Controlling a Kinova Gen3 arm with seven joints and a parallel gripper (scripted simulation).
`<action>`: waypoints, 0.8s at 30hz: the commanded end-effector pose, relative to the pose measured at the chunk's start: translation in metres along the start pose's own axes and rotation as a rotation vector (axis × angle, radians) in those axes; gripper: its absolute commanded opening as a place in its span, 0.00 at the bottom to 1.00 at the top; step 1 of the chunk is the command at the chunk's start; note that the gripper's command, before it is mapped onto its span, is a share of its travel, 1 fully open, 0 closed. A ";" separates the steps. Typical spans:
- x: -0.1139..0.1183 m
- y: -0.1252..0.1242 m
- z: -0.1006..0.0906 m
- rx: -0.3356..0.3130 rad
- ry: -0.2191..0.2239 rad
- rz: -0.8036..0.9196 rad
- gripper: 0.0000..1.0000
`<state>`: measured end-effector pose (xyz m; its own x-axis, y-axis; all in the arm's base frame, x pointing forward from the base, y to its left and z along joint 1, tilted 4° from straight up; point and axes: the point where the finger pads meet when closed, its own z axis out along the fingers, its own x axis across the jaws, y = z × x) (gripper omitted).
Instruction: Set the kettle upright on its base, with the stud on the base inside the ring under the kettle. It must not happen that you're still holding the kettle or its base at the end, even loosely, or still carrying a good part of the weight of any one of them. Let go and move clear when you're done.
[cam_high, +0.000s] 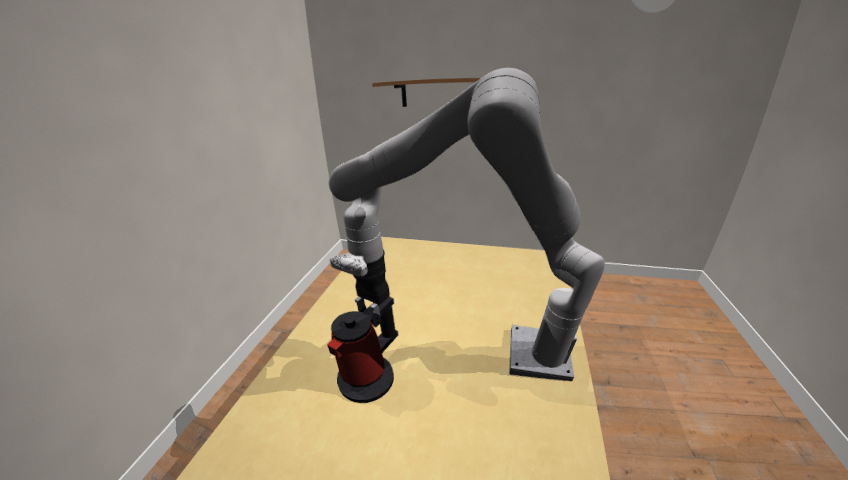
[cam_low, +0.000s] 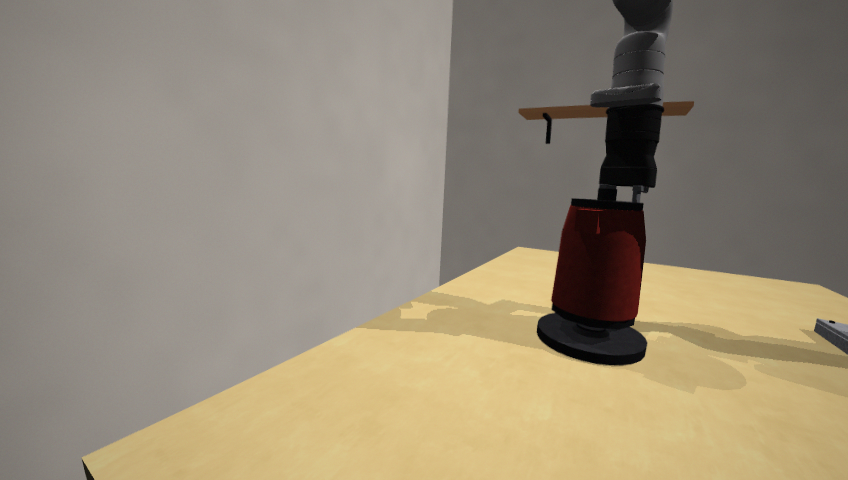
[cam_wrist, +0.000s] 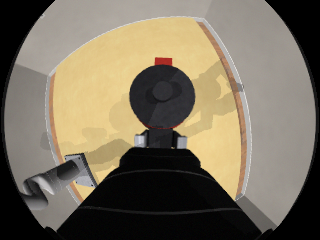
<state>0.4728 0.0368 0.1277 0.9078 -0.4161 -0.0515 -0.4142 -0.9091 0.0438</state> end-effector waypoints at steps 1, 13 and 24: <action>0.000 0.001 0.005 -0.002 -0.002 0.002 0.00; 0.000 0.001 0.015 -0.002 -0.002 0.002 0.00; 0.000 0.001 0.015 -0.002 -0.002 0.002 0.00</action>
